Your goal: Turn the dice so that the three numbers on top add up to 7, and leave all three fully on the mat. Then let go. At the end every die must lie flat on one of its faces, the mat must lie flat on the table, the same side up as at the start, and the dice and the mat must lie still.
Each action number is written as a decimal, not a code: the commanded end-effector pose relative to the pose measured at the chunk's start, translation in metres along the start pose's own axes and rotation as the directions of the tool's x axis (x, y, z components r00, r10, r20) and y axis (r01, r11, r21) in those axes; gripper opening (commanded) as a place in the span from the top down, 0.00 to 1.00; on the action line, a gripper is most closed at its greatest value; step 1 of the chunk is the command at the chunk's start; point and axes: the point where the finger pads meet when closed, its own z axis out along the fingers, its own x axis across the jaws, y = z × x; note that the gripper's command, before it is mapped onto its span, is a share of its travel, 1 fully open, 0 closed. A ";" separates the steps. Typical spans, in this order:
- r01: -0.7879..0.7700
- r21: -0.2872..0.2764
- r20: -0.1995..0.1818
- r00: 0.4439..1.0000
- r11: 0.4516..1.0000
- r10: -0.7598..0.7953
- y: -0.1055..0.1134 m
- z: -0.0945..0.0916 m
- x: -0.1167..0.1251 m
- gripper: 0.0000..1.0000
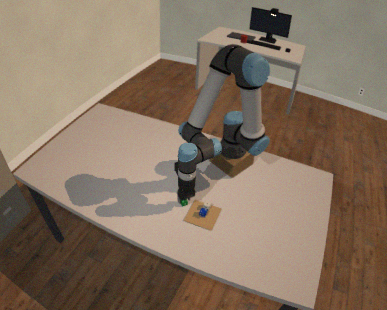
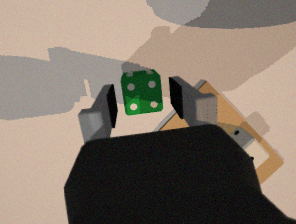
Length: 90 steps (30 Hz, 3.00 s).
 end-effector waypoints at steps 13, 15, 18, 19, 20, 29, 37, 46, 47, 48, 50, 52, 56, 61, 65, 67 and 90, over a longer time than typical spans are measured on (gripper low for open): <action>0.000 0.000 0.001 1.000 1.000 0.000 0.000 0.023 0.000 0.13; 0.000 0.000 0.001 1.000 1.000 0.000 0.000 0.023 0.000 0.13; 0.000 0.000 0.001 1.000 1.000 0.000 0.000 0.023 0.000 0.13; 0.000 0.000 0.001 1.000 1.000 0.000 0.000 0.023 0.000 0.13; 0.000 0.000 0.001 1.000 1.000 0.000 0.000 0.023 0.000 0.13; 0.000 0.000 0.001 1.000 1.000 0.000 0.000 0.023 0.000 0.13; 0.000 0.000 0.001 1.000 1.000 0.000 0.000 0.023 0.000 0.13; 0.000 0.000 0.001 1.000 1.000 0.000 0.000 0.023 0.000 0.13; 0.000 0.000 0.001 1.000 1.000 0.000 0.000 0.023 0.000 0.13; 0.000 0.000 0.001 1.000 1.000 0.000 0.000 0.023 0.000 0.13; 0.000 0.000 0.001 1.000 1.000 0.000 0.000 0.023 0.000 0.13; 0.000 0.000 0.001 1.000 1.000 0.000 0.000 0.023 0.000 0.43; 0.000 0.000 0.001 1.000 1.000 0.000 0.000 0.023 0.000 0.43; 0.000 0.000 0.001 1.000 1.000 0.000 0.000 0.023 0.000 0.43; 0.000 0.000 0.001 1.000 1.000 0.000 0.000 0.023 0.000 0.43; 0.000 0.000 0.001 1.000 1.000 0.000 0.000 0.023 0.000 0.43; 0.000 0.000 0.001 1.000 1.000 0.000 0.000 0.023 0.000 0.43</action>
